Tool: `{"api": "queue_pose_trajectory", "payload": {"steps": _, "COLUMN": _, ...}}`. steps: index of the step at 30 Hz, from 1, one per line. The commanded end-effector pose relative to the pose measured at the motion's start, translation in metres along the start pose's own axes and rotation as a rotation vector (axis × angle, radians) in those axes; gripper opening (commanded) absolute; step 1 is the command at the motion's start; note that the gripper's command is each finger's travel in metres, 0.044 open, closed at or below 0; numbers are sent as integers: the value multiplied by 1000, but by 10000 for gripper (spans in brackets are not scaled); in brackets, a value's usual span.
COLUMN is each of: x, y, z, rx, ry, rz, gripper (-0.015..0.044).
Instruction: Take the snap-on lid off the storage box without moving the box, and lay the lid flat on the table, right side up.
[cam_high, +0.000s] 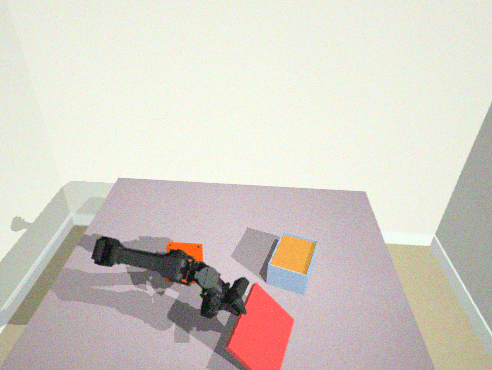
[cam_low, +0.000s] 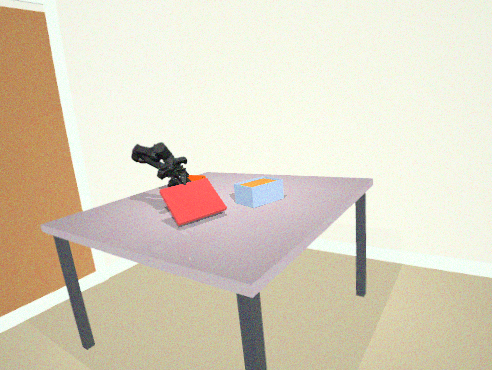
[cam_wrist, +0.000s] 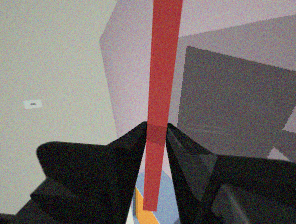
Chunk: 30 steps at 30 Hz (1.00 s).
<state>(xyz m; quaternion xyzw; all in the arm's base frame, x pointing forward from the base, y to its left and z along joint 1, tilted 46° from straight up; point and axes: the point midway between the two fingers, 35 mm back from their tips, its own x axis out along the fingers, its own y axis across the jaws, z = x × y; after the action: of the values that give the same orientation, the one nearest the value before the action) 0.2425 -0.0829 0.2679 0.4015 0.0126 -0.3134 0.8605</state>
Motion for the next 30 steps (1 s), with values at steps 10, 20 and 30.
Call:
{"api": "queue_pose_trajectory", "payload": {"steps": 10, "x": 6, "y": -6, "z": -1, "rx": -4, "ry": 3, "rz": 10, "gripper": 0}}
{"api": "queue_pose_trajectory", "payload": {"steps": 20, "x": 11, "y": -12, "z": 0, "rx": -4, "ry": 3, "rz": 11, "gripper": 0}}
{"api": "queue_pose_trajectory", "payload": {"steps": 30, "x": 16, "y": -18, "z": 0, "rx": -5, "ry": 2, "rz": 11, "gripper": 0}}
